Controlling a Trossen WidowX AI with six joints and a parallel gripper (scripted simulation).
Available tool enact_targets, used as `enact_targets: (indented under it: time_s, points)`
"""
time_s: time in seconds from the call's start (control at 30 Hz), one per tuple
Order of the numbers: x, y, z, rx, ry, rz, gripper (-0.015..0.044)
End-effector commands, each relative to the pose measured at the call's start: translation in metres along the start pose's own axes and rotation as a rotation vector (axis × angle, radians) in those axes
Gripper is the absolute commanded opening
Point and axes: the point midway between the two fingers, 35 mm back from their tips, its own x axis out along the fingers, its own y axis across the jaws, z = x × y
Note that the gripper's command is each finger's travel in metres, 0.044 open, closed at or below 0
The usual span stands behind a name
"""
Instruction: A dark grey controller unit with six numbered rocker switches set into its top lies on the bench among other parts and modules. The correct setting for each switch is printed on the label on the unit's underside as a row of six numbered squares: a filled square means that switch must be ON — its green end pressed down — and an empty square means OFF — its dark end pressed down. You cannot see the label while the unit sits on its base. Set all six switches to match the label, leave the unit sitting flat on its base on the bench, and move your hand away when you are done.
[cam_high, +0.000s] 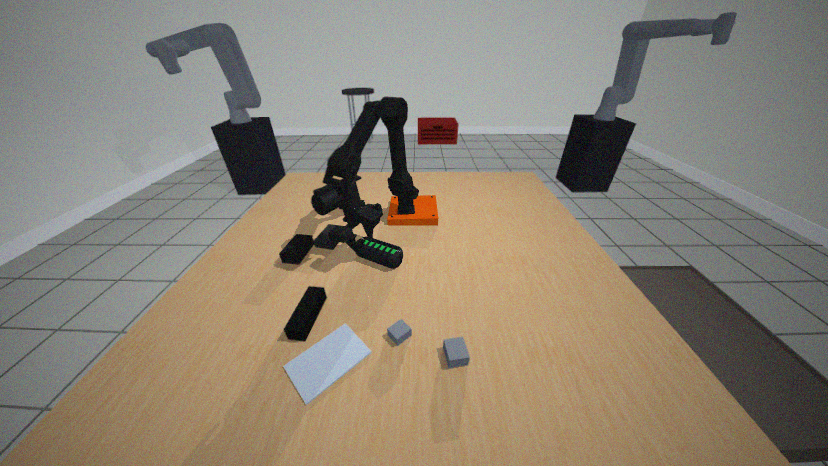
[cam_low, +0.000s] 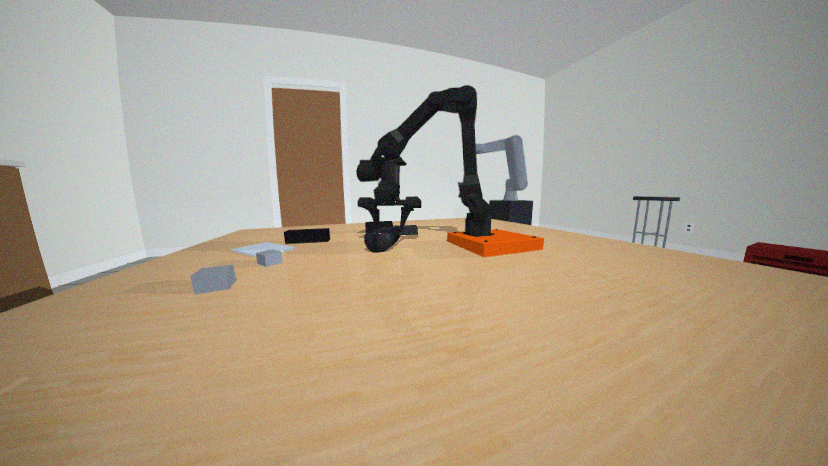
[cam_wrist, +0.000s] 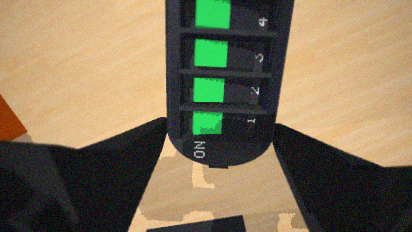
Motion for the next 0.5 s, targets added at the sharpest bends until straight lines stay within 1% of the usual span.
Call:
enact_targets:
  time_s: [0.0, 0.37, 0.4, 0.47]
  points:
    - [0.0016, -0.0001, 0.0003, -0.004, -0.003, 0.0, 0.0326]
    - [-0.0008, -0.0001, 0.0016, -0.004, -0.003, 0.0, 0.0326]
    - [-0.0015, -0.0001, 0.002, -0.004, -0.003, 0.0, 0.0336]
    - [-0.0027, -0.0001, 0.0028, -0.004, -0.003, 0.0, 0.0336]
